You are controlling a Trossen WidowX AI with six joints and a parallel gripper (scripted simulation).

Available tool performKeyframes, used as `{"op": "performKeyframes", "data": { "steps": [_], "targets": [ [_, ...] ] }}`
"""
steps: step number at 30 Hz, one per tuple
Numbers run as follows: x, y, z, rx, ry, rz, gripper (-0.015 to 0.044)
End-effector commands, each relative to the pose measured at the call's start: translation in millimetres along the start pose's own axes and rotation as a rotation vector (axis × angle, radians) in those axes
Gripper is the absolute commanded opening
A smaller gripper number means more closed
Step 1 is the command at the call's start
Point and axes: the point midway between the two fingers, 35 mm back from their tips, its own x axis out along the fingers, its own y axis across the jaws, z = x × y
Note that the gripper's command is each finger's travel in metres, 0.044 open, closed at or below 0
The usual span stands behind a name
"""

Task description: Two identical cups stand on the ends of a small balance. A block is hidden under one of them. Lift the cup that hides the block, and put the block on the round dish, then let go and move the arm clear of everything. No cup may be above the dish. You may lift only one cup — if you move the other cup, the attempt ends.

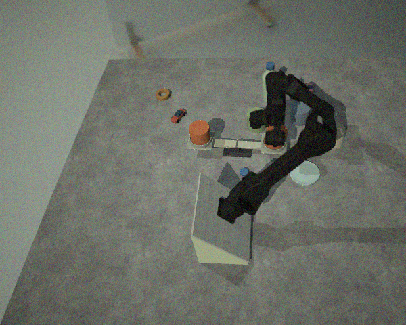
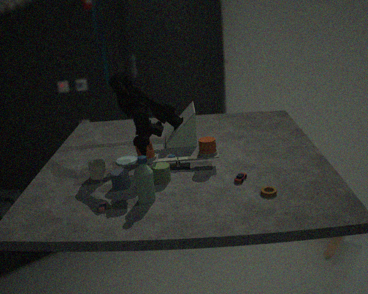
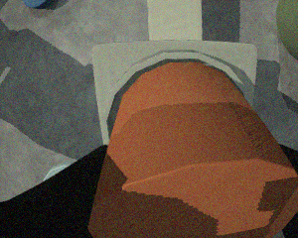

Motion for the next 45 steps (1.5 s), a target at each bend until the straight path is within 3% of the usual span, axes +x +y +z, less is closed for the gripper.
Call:
{"op": "performKeyframes", "data": {
  "steps": [1, 45],
  "targets": [
    [-8, -3, 1, 0.006, -0.004, -0.013, 0.0],
    [-65, -4, 2, -0.004, -0.008, -0.026, 0.0]
  ]
}}
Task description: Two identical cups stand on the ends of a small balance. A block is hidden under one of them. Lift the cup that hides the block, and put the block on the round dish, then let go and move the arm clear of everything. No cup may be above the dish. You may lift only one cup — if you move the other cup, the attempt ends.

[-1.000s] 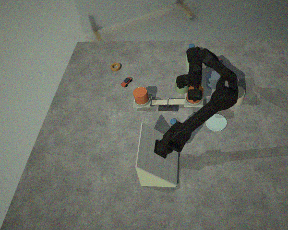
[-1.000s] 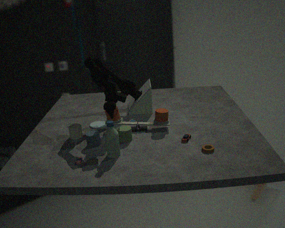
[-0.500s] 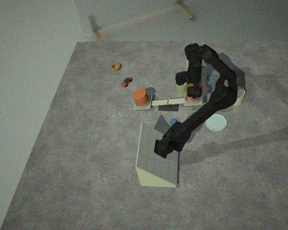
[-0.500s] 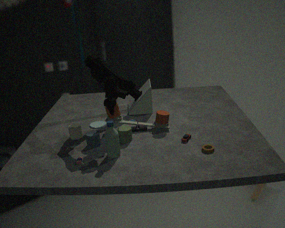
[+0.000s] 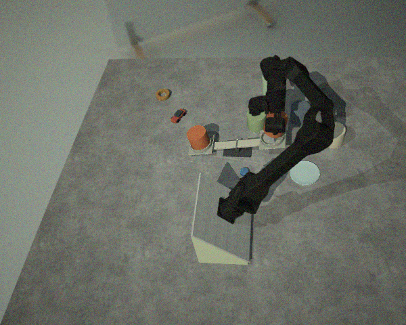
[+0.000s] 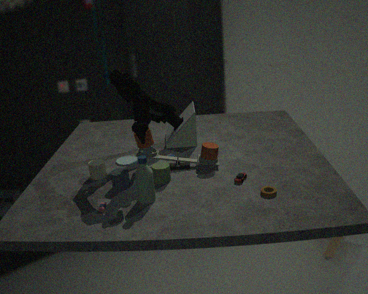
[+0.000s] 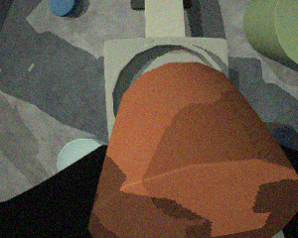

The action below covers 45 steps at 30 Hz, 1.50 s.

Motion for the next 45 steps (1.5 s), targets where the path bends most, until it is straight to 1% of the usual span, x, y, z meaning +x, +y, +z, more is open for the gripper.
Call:
{"op": "performKeyframes", "data": {
  "steps": [1, 32, 33, 45],
  "targets": [
    [-7, -1, 0, 0.002, 0.003, -0.01, 0.0],
    [-47, 5, -1, -0.005, 0.008, -0.019, 0.0],
    [-42, 5, -3, -0.007, 0.014, -0.013, 0.0],
    [-42, 5, -3, -0.007, 0.014, -0.013, 0.0]
  ]
}}
